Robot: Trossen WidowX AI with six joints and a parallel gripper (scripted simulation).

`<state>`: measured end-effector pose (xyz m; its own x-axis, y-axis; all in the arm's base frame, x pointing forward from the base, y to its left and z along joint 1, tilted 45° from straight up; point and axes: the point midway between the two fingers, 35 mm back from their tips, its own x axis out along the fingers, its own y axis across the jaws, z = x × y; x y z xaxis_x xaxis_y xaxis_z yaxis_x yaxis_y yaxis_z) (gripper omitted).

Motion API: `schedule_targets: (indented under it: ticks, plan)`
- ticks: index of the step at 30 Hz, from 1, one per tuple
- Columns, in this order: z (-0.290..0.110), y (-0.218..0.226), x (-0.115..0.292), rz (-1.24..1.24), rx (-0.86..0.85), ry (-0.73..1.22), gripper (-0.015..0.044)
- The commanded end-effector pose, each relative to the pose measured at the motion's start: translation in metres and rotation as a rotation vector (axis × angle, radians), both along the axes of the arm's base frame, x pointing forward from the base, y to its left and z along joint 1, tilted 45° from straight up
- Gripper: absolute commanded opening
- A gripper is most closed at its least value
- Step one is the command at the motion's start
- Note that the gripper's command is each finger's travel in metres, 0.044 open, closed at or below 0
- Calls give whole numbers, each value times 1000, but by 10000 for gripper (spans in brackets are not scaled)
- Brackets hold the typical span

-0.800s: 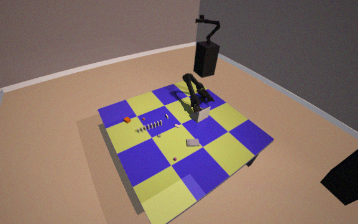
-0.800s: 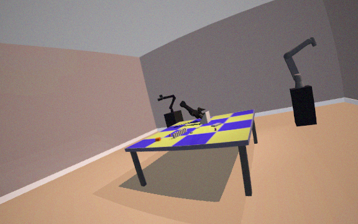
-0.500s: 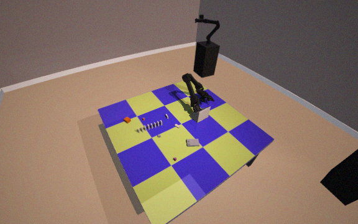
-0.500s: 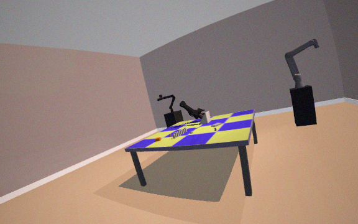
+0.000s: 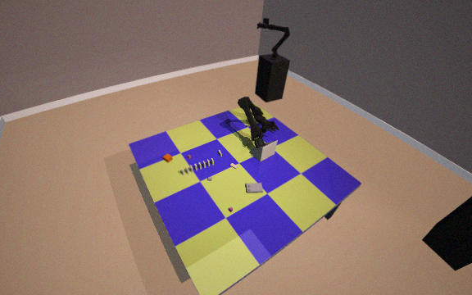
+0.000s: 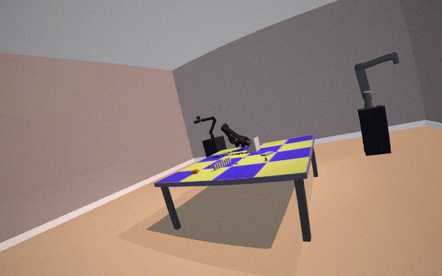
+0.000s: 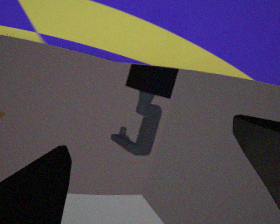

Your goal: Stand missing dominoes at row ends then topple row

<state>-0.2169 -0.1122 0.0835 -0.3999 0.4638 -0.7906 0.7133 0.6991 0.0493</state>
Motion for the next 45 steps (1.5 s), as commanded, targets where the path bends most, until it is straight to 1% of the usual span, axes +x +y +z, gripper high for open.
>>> schedule_targets:
  ticks: [1, 13, 25, 34, 45]
  plan:
    - [8, -18, -1, -10, -101, 48, 440]
    - [37, -75, 7, -35, -436, 149, 440]
    - [80, -132, 29, -53, -808, 174, 440]
    - [124, -170, 57, -55, -1100, 127, 440]
    - [190, -211, 112, 62, -1443, -33, 440]
